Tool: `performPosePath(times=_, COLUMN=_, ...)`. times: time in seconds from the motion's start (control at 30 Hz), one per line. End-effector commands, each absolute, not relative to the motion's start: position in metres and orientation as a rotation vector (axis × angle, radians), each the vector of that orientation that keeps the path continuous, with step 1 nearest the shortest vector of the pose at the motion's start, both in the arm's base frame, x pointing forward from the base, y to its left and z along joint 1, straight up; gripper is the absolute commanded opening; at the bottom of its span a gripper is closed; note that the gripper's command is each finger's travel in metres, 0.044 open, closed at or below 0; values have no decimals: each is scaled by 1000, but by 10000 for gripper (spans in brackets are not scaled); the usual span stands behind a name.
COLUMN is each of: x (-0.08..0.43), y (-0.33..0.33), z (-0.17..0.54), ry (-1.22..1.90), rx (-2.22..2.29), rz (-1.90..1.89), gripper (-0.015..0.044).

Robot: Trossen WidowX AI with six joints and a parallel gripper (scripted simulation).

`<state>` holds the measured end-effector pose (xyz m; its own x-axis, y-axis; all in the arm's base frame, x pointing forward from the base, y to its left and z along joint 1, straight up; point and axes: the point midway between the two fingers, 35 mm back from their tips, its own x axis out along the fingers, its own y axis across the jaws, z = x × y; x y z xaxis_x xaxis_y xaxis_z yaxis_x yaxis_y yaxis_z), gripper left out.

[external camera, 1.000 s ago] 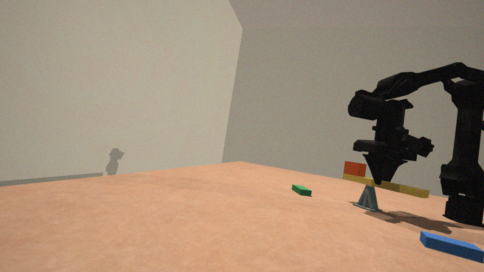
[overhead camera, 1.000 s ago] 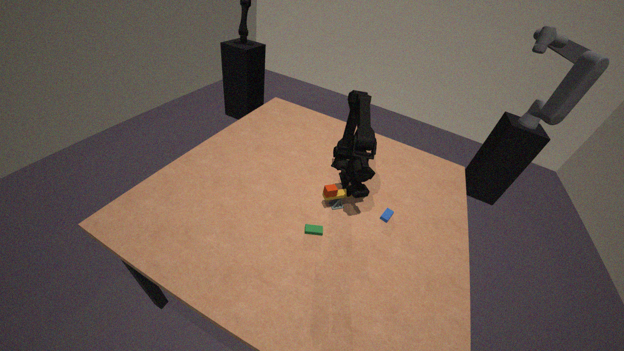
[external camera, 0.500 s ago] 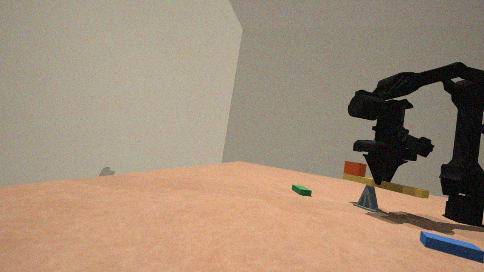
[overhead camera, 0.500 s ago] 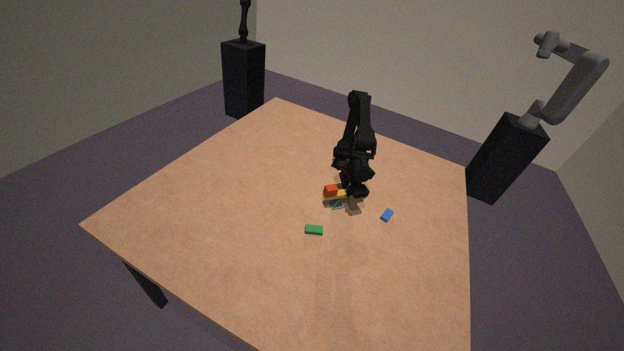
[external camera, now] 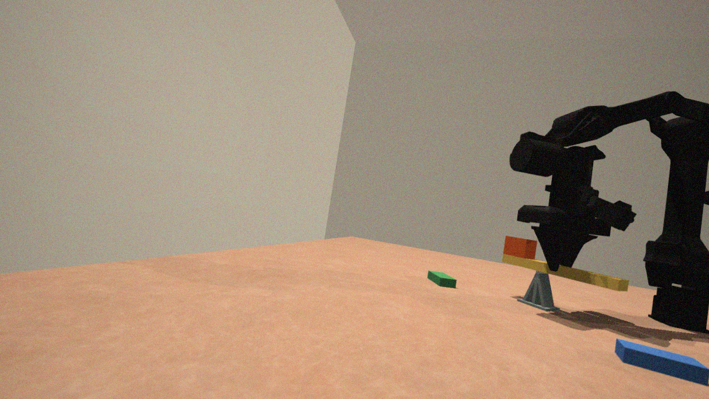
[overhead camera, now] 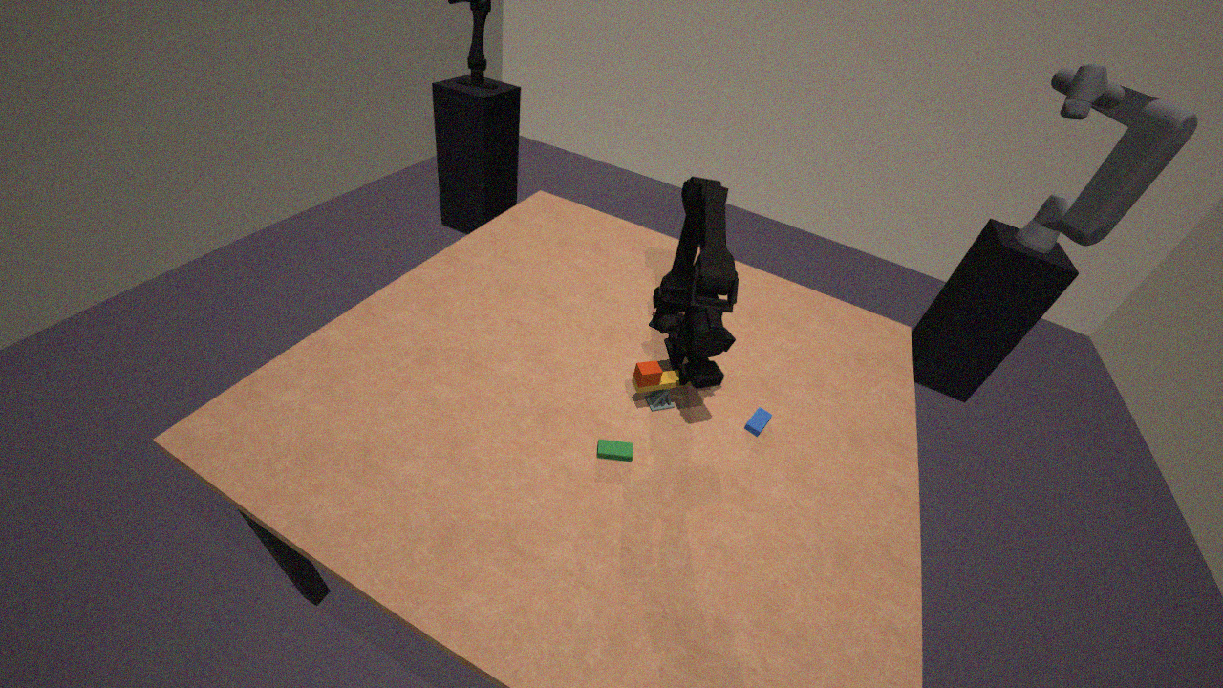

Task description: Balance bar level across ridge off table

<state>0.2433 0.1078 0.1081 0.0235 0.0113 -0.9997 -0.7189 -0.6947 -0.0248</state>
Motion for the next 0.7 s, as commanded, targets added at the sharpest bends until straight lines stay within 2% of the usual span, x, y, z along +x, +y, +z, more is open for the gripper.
performPosePath(times=0.0, x=243, y=108, z=108, ry=721, rx=-1758, rz=1727, gripper=157)
performPosePath(times=0.67, x=243, y=108, z=108, ry=721, rx=-1758, rz=1727, gripper=169)
